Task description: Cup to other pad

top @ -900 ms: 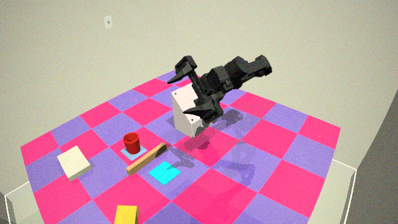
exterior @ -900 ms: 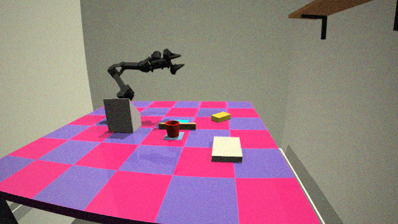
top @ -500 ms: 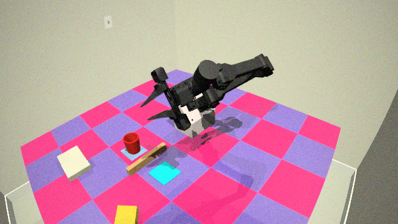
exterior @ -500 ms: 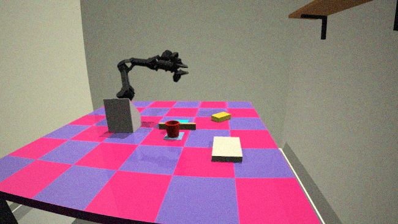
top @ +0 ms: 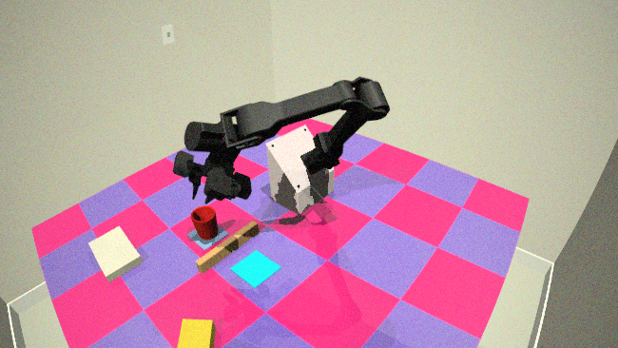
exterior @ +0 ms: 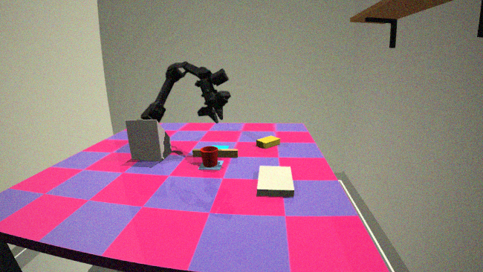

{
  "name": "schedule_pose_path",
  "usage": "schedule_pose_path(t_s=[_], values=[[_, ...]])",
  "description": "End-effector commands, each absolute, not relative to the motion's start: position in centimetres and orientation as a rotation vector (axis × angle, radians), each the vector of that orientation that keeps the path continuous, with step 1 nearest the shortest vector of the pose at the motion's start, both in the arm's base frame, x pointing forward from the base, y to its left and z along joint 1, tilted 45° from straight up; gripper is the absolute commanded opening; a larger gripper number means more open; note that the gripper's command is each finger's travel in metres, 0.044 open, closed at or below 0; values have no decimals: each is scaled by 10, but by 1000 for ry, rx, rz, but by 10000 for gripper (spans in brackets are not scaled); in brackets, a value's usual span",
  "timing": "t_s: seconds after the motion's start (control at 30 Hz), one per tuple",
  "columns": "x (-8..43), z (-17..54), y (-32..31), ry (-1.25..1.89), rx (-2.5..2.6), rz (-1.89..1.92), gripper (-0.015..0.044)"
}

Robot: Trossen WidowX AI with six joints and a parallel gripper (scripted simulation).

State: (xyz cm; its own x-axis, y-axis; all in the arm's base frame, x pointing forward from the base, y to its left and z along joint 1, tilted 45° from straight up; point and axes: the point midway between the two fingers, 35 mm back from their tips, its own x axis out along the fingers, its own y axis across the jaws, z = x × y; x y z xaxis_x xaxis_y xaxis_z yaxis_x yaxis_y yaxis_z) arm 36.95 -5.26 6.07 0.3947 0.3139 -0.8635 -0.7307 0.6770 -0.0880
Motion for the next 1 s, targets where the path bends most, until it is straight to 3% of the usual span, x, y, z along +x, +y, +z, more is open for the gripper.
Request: schedule_pose_path(t_s=[0.0, 0.23, 0.97], values=[[350, 6, -55, 1002, -423, 1016, 148], [324, -37, -56, 934, -263, 1287, 148], [324, -53, -45, 932, -260, 1291, 148]])
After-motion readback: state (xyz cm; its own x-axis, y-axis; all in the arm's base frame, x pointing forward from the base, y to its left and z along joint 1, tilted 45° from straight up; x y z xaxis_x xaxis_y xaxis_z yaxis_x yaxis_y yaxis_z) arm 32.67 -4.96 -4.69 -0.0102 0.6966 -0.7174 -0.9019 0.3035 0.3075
